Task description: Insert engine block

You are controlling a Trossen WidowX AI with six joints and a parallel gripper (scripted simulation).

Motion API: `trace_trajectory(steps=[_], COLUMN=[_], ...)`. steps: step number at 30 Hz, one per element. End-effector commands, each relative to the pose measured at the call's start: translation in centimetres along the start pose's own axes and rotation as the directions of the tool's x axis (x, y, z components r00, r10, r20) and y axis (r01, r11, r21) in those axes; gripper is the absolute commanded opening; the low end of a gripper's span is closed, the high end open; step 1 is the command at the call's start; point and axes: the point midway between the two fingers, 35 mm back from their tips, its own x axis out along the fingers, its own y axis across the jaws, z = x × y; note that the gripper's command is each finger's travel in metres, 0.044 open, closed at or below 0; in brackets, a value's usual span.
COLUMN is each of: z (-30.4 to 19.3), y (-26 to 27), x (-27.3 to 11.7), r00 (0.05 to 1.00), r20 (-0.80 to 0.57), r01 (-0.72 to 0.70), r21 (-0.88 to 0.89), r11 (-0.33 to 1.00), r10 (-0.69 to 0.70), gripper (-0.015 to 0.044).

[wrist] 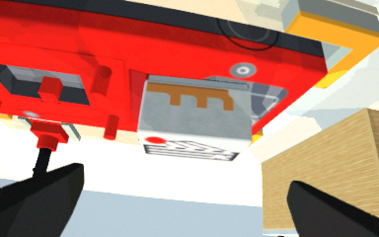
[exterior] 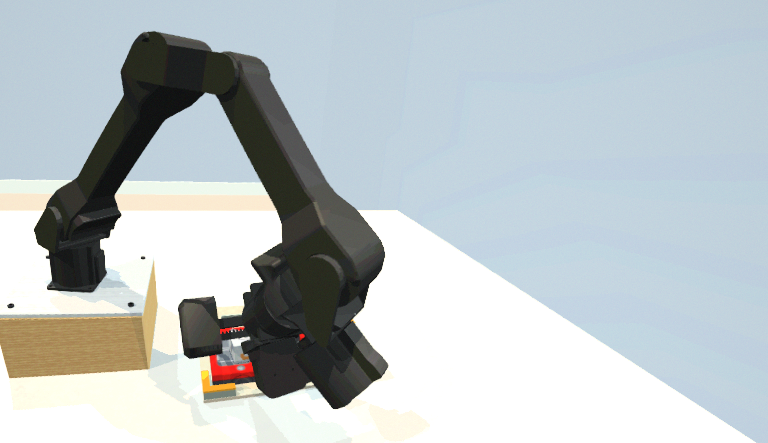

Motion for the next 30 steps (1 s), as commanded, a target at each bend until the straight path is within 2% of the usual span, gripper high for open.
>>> trace_trajectory(steps=[1, 4, 15, 30], z=[0.0, 0.0, -0.9, -2.0], y=[0.0, 0.0, -0.1, -0.2], x=[0.0, 0.1, 0.6, 0.9], r00=[1.0, 1.0, 0.981, 0.902], r20=[0.001, 0.011, 0.18, 0.42], r01=[-0.001, 0.004, 0.127, 0.373], r21=[0.0, -0.02, -0.329, -0.636], r11=[1.0, 1.0, 0.936, 0.675], r10=[0.001, -0.004, -0.07, -0.103], gripper=[0.044, 0.044, 0.044, 0.044])
